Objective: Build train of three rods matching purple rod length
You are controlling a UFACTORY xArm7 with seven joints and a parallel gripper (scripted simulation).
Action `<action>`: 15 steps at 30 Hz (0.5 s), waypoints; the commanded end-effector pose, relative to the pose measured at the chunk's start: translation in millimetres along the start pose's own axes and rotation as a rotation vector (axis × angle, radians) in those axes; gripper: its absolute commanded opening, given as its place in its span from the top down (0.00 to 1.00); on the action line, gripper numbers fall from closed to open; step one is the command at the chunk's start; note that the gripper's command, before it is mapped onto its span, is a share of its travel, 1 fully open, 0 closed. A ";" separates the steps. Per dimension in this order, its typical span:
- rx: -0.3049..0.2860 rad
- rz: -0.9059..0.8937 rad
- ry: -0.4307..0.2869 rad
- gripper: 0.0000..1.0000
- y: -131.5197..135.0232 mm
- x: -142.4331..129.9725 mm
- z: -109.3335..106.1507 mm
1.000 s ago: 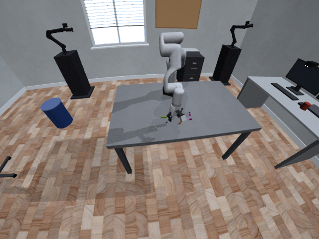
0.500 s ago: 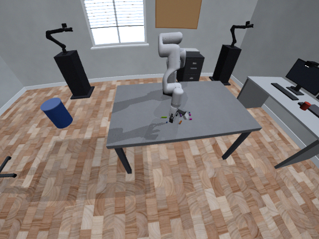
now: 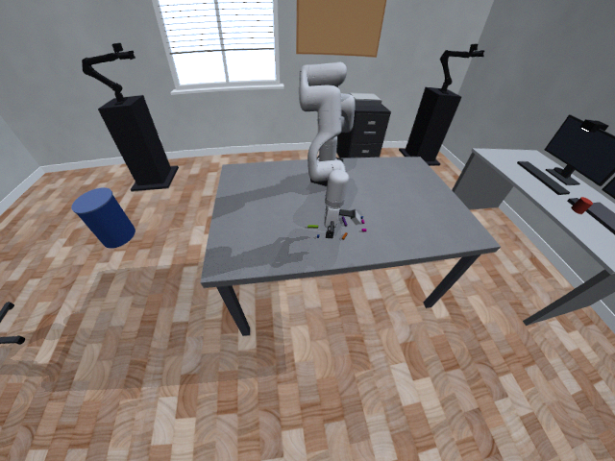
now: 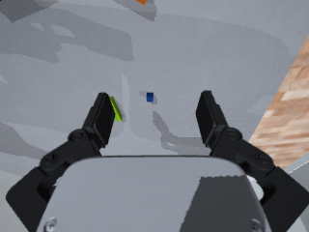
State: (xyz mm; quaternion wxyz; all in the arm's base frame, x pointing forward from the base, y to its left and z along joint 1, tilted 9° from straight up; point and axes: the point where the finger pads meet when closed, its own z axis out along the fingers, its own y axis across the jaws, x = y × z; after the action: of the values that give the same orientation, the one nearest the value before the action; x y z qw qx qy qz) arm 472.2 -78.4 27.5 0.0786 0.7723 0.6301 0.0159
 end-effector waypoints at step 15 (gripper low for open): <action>-0.008 -0.568 0.020 0.00 5.6 -9.0 -2.5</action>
State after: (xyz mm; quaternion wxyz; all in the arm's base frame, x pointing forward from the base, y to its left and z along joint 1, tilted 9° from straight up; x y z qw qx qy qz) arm 473.6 -85.6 29.1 0.0822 0.6189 0.7811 0.0004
